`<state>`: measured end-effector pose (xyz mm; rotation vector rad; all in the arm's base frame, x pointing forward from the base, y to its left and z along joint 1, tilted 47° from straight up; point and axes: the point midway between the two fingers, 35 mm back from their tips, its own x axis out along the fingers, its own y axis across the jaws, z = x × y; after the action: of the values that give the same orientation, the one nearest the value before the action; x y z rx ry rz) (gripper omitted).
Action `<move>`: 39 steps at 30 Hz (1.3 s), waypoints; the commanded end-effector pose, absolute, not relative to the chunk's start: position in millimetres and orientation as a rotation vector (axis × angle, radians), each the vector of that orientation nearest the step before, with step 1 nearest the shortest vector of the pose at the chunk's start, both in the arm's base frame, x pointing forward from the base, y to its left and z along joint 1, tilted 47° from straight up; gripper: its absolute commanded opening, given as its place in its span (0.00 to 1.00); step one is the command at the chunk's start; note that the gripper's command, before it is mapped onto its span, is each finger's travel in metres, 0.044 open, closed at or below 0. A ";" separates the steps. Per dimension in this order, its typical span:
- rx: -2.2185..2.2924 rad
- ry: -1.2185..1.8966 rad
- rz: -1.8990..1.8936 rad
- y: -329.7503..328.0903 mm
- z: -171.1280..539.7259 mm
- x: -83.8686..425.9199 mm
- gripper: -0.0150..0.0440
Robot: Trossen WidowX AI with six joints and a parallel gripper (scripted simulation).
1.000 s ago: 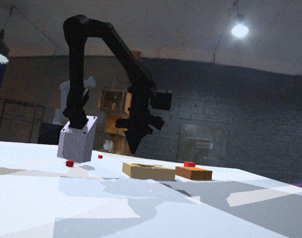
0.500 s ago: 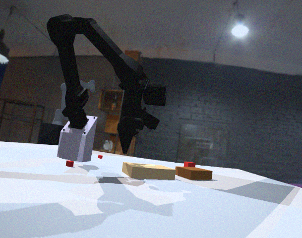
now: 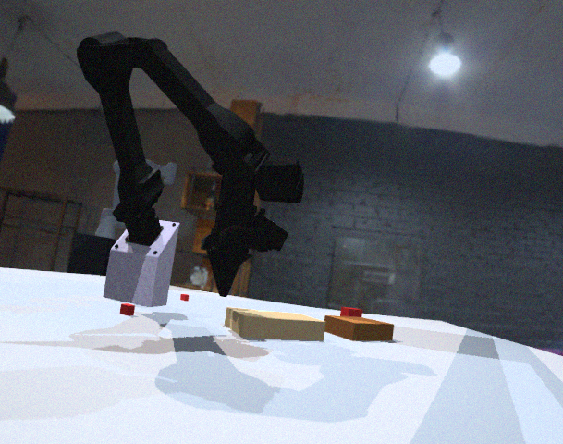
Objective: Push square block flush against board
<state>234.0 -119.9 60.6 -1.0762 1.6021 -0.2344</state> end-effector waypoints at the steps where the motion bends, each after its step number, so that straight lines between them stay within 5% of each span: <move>1: -1.077 1.621 -0.224 -141.3 38.9 230.7 0.25; 39: -1.087 1.621 -0.219 -146.9 22.3 249.8 0.25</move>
<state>245.5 -147.5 24.0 -1.0905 1.6181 -0.2156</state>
